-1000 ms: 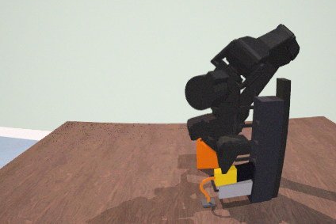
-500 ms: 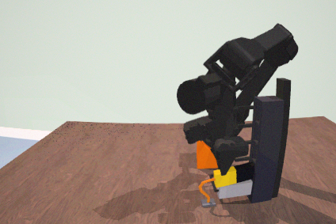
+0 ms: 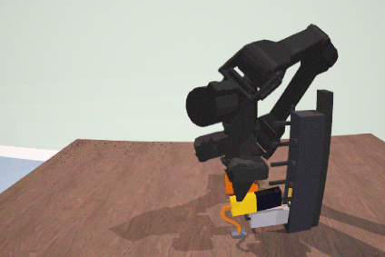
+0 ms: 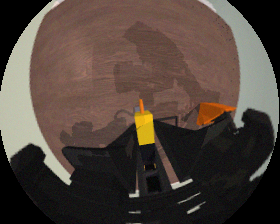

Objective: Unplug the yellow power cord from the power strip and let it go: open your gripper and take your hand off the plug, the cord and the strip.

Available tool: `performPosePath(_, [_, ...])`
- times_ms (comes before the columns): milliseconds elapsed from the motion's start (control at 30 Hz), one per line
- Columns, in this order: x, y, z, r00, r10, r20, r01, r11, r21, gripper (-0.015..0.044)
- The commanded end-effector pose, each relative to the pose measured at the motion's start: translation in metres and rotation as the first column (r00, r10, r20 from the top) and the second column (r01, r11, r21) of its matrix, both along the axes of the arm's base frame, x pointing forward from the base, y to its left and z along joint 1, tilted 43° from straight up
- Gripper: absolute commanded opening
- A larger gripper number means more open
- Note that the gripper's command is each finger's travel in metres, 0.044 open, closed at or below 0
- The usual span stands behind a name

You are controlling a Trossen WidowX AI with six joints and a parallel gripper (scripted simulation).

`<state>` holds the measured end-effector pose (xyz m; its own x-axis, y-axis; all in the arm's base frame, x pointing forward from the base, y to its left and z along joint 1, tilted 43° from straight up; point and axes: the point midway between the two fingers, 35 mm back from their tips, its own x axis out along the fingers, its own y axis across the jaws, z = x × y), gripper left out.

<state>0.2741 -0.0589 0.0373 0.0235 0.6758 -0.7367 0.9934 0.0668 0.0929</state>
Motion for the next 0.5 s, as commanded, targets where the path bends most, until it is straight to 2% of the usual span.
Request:
performPosePath(0, [-0.001,0.002,0.0,1.0,-0.005,-0.002,0.005,1.0,0.001,0.021])
performPosePath(167, [-0.001,0.002,0.0,1.0,-0.005,-0.002,0.005,1.0,0.001,0.0341])
performPosePath(300, [0.003,-0.016,-0.01,1.0,-0.005,-0.002,0.005,1.0,-0.001,0.044])
performPosePath(467, [0.005,-0.051,-0.031,1.0,-0.005,-0.001,0.005,1.0,-0.003,0.044])
